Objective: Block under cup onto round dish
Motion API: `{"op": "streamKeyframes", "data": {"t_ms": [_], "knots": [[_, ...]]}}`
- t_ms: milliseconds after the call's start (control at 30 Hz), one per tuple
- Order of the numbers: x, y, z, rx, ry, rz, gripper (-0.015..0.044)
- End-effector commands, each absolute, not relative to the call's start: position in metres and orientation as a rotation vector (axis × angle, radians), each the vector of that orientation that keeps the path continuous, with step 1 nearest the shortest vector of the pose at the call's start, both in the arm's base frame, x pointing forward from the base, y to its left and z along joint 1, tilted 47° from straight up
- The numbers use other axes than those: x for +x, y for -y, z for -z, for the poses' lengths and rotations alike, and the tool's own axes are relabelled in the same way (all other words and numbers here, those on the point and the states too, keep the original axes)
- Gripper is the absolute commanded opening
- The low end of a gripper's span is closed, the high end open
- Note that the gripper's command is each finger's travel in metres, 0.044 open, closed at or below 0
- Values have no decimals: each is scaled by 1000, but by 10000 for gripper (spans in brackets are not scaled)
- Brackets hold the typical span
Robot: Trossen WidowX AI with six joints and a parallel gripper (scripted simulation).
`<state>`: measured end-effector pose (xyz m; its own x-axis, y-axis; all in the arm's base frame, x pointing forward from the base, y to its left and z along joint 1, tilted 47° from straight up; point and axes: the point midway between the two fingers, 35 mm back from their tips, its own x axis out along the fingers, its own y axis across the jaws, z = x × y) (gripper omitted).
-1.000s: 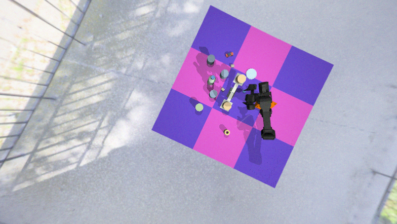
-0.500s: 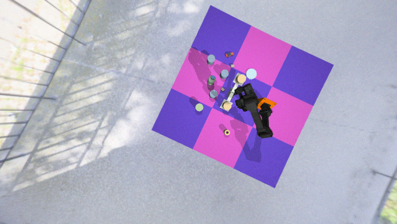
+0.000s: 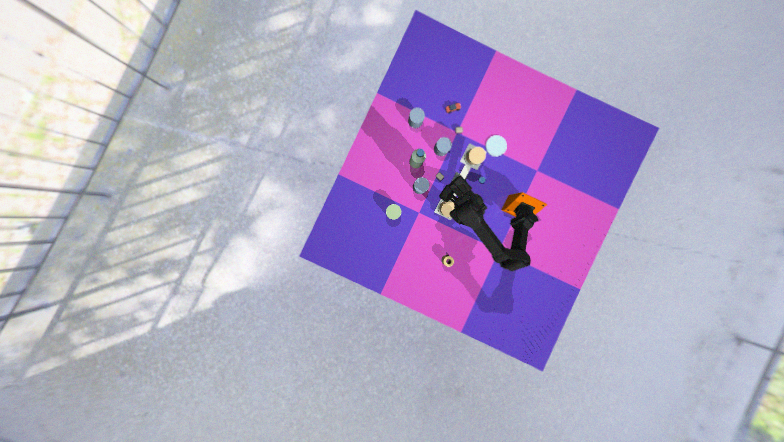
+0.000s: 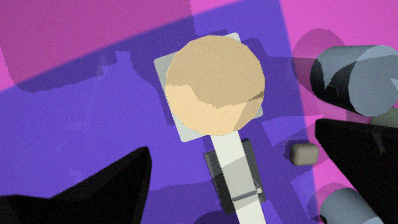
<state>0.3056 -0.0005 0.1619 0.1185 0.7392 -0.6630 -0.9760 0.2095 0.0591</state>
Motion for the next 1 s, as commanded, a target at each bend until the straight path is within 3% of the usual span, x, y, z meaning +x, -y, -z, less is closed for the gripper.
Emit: {"op": "streamKeyframes", "data": {"t_ms": [0,967], "knots": [[311,-15,-164,-543,-605,-1398,440],[317,-50,-137,-582,-585,-1429,440]]}}
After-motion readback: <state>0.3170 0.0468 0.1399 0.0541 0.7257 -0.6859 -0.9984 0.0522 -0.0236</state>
